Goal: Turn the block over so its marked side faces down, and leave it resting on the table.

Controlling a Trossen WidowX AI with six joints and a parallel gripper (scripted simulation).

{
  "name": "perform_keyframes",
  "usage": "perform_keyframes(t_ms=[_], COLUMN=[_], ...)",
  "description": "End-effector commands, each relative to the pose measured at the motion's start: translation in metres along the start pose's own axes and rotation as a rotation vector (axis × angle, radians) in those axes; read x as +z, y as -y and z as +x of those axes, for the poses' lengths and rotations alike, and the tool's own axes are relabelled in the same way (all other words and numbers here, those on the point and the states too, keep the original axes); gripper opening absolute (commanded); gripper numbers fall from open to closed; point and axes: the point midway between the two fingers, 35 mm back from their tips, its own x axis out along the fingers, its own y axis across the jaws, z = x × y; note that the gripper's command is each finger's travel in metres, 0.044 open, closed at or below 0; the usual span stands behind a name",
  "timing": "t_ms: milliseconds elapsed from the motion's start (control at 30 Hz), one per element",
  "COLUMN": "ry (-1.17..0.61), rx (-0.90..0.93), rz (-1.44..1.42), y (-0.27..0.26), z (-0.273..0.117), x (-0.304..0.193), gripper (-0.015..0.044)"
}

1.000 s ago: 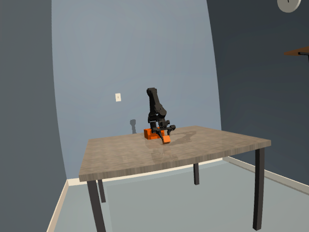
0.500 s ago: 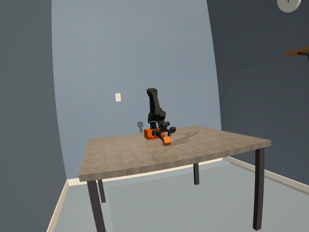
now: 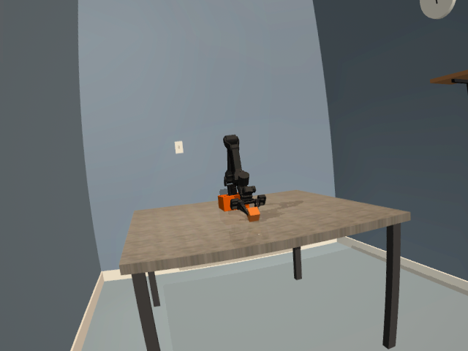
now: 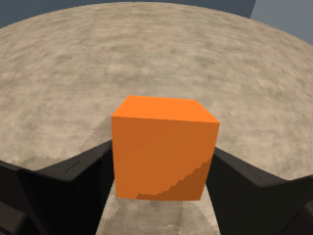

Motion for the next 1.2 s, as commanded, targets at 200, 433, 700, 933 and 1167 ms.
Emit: perform_keyframes(t_ms=[200,433,700,933,1167], ry=[0.128,0.164,0.166,0.166,0.166], rx=[0.003,0.004,0.004,0.004,0.004], rz=[-0.007,-0.007,-0.007,-0.007,-0.007], y=[-0.001,-0.001,-0.001,-0.001,-0.001], z=[-0.008,-0.012,-0.012,-0.012,-0.012], x=[-0.011,-0.009,-0.009,-0.009,-0.009], gripper=[0.0000,0.0000,0.0000,0.0053,0.0236])
